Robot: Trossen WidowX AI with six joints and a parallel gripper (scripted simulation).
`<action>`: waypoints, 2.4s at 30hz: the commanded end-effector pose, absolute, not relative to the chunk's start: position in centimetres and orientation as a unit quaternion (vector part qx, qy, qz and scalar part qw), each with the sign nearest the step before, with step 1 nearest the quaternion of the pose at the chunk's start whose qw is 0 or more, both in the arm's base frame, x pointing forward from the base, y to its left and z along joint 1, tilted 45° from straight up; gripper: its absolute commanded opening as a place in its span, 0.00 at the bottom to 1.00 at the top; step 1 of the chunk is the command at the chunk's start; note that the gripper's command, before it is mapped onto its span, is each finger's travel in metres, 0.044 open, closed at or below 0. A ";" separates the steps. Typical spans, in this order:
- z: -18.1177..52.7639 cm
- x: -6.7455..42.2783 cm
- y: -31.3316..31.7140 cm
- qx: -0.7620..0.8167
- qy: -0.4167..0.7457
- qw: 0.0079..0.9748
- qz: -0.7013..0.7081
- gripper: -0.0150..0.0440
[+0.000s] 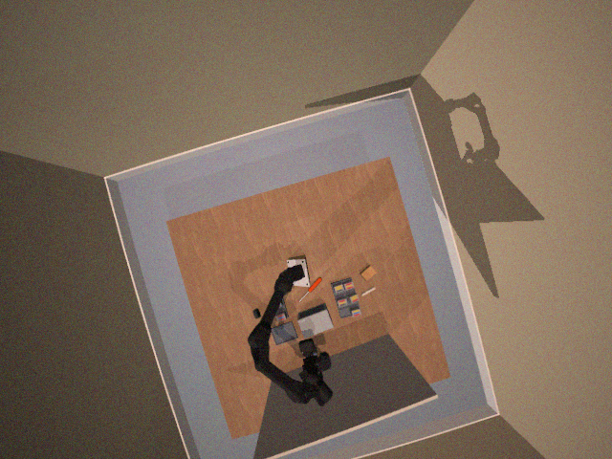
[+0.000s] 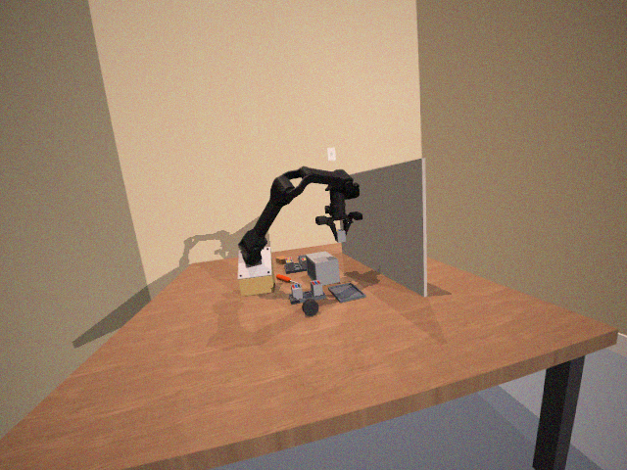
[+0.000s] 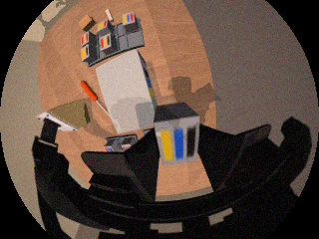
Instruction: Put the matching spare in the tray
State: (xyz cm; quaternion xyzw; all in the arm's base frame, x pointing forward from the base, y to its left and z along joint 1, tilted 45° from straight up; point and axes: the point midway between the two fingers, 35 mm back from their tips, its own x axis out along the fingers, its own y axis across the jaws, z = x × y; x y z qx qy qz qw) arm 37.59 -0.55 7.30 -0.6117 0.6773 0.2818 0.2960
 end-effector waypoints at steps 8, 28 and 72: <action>12.7 35.6 -6.4 -0.611 0.679 0.295 0.279 0.25; 16.3 33.4 -11.3 -0.615 0.689 0.277 0.265 0.25; 13.1 33.7 -14.3 -0.614 0.688 0.280 0.267 0.25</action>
